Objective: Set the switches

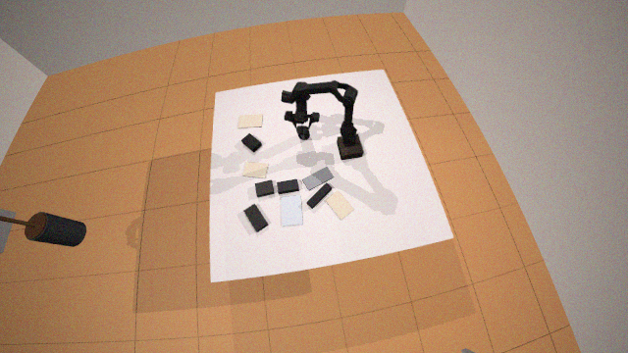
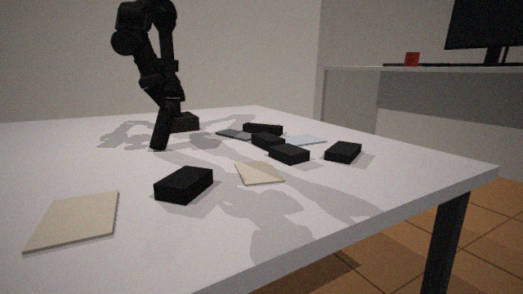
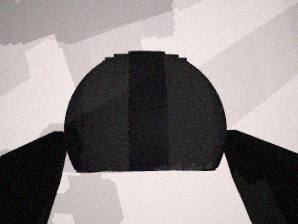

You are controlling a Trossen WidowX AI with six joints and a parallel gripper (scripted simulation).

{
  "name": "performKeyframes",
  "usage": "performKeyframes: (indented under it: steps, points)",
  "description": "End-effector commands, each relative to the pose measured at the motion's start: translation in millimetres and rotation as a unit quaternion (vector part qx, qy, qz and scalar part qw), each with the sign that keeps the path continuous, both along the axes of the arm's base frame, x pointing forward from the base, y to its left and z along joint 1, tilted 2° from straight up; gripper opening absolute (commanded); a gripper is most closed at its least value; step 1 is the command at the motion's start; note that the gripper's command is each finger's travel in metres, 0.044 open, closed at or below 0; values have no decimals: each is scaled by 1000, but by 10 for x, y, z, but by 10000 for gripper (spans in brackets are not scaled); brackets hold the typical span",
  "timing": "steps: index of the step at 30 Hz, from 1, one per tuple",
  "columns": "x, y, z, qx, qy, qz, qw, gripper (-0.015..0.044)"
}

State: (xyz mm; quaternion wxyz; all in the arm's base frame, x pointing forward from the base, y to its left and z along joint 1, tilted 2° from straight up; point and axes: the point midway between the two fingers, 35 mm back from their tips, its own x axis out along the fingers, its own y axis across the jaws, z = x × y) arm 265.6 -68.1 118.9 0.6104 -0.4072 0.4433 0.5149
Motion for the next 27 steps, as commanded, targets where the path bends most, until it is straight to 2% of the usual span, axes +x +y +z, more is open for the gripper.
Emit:
performKeyframes:
  steps: [1,27]
  points:
    - [9,-64,5,-3,-1,-1,1000,336]
    - [-20,-261,17,-30,3,-2,1000,337]
